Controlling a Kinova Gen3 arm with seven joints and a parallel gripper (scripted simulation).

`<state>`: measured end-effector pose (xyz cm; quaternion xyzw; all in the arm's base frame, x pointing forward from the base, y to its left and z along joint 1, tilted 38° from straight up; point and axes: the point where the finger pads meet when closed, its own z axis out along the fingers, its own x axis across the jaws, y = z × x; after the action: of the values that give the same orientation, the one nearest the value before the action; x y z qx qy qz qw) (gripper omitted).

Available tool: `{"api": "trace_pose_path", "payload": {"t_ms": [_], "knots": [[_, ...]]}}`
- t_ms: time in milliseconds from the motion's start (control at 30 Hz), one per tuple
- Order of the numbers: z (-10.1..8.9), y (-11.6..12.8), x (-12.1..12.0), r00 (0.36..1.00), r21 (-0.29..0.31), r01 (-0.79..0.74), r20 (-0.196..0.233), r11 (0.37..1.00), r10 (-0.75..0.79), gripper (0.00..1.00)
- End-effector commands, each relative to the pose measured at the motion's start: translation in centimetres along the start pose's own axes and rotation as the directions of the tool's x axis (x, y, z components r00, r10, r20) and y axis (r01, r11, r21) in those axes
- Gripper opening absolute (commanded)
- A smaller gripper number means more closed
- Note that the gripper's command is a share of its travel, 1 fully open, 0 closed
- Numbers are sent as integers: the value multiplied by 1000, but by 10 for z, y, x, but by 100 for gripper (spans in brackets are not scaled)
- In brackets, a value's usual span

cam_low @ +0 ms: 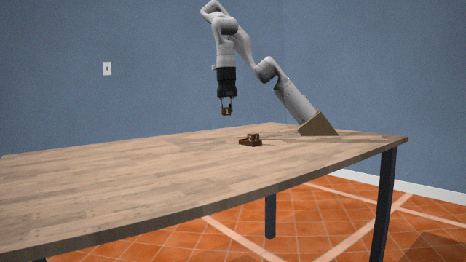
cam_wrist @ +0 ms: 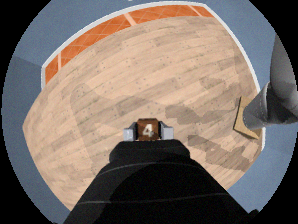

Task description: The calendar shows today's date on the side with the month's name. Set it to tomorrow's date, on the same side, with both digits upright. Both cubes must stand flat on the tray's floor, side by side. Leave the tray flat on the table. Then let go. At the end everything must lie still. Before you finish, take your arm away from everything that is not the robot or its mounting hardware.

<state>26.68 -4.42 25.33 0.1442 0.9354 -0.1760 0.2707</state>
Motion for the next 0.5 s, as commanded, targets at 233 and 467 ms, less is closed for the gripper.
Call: {"api": "trace_pose_path", "payload": {"t_ms": [233, 467], "knots": [[-1, 1, -1, 1000, -4, -1, 2, 1000, 1, 60], [-1, 1, -1, 1000, -4, -8, 2, 1000, 8, 60]]}}
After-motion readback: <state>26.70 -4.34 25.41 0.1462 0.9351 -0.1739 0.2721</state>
